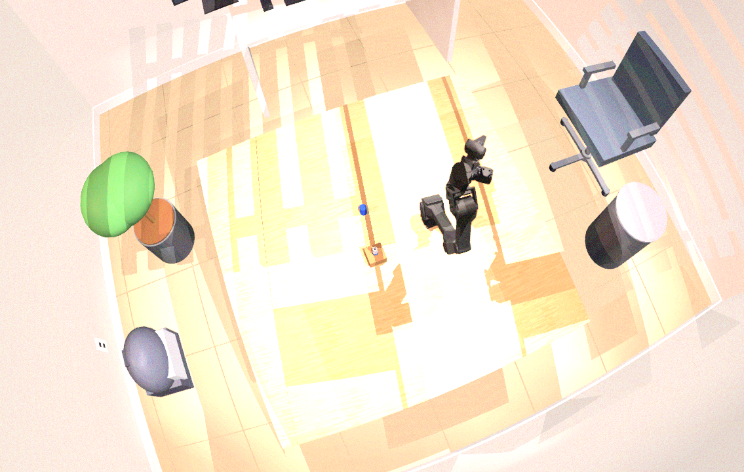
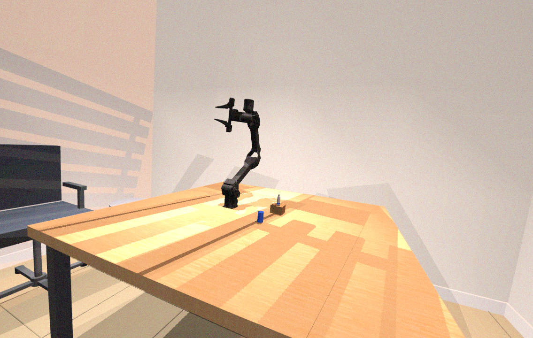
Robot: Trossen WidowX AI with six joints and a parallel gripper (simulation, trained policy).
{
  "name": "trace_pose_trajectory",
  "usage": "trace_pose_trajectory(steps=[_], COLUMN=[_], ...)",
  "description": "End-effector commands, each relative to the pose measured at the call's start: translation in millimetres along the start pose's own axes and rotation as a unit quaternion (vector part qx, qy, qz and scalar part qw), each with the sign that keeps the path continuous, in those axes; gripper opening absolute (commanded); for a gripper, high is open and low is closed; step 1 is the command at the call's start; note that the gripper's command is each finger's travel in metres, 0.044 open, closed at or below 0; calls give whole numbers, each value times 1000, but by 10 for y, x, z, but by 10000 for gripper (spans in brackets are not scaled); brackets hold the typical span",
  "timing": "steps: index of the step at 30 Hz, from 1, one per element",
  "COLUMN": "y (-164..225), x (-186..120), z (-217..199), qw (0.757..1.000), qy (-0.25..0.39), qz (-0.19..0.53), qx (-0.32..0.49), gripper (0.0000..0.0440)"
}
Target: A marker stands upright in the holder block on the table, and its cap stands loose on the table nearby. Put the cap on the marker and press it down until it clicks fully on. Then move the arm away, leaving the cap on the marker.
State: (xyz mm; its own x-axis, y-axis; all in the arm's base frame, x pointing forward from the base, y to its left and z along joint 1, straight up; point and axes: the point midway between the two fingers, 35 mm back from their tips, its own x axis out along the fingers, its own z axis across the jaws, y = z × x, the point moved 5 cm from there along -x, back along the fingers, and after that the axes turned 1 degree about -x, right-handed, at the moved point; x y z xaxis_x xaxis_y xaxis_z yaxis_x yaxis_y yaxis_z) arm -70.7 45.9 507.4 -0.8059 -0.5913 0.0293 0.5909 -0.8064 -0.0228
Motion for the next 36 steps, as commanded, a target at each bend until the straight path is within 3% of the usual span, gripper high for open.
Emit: trace_pose_trajectory(steps=[1,36], y=[95,898], x=[71,496], z=[-7,-113], qw=[1000,980], qy=[10,103], qz=[21,169], qx=[2,9], gripper=[313,324])
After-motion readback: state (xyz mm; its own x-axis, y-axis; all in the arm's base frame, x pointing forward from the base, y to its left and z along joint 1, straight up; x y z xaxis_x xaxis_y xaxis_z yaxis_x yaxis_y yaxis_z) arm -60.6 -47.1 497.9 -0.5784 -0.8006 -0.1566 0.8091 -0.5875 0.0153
